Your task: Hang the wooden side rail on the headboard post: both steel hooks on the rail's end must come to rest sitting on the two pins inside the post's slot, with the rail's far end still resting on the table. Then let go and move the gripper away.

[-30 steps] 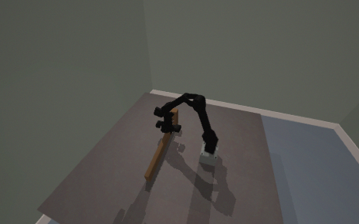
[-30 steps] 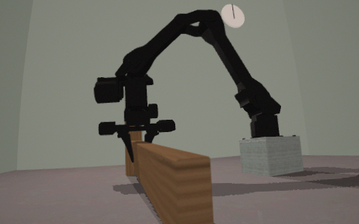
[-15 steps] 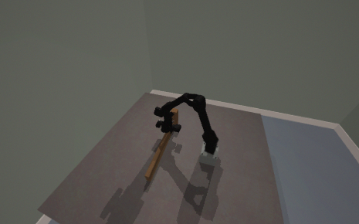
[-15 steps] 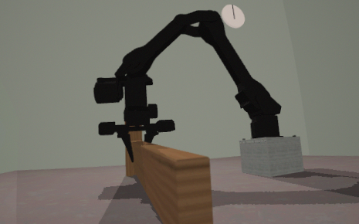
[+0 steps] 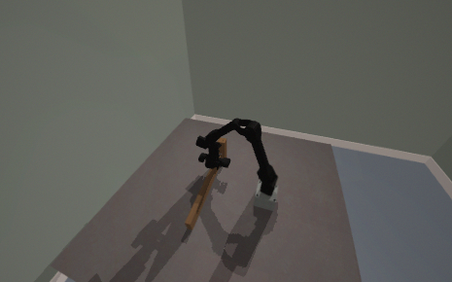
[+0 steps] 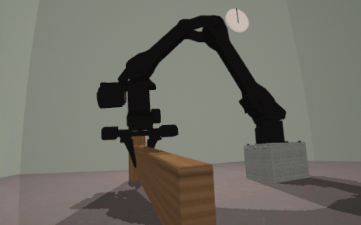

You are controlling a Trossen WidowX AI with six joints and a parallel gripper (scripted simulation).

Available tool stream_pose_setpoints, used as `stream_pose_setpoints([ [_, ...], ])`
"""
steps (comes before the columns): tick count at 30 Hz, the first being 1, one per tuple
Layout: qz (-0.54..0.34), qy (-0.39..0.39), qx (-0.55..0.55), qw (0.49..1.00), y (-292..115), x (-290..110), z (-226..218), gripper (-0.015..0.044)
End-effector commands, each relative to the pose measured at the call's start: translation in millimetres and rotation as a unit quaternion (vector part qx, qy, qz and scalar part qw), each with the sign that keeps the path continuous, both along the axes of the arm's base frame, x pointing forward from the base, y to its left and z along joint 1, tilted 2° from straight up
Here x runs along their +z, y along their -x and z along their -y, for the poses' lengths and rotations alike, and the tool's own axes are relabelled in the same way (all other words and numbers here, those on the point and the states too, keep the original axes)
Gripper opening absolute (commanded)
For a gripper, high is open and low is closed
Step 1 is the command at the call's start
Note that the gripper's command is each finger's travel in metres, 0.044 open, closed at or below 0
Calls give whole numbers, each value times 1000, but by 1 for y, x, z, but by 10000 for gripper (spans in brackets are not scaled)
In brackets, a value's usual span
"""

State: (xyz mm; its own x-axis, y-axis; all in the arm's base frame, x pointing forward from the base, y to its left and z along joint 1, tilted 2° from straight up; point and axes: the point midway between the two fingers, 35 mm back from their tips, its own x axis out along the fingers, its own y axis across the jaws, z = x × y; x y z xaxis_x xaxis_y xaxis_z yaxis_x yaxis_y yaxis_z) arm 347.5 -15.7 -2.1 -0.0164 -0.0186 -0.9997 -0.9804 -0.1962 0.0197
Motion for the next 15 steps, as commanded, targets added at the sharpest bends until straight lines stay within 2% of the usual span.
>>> stream_pose_setpoints([
  [1, 11, 1, 1, 1000, -6, 7, 1, 0],
  [15, 11, 1, 1, 1000, -6, 6, 2, 0],
])
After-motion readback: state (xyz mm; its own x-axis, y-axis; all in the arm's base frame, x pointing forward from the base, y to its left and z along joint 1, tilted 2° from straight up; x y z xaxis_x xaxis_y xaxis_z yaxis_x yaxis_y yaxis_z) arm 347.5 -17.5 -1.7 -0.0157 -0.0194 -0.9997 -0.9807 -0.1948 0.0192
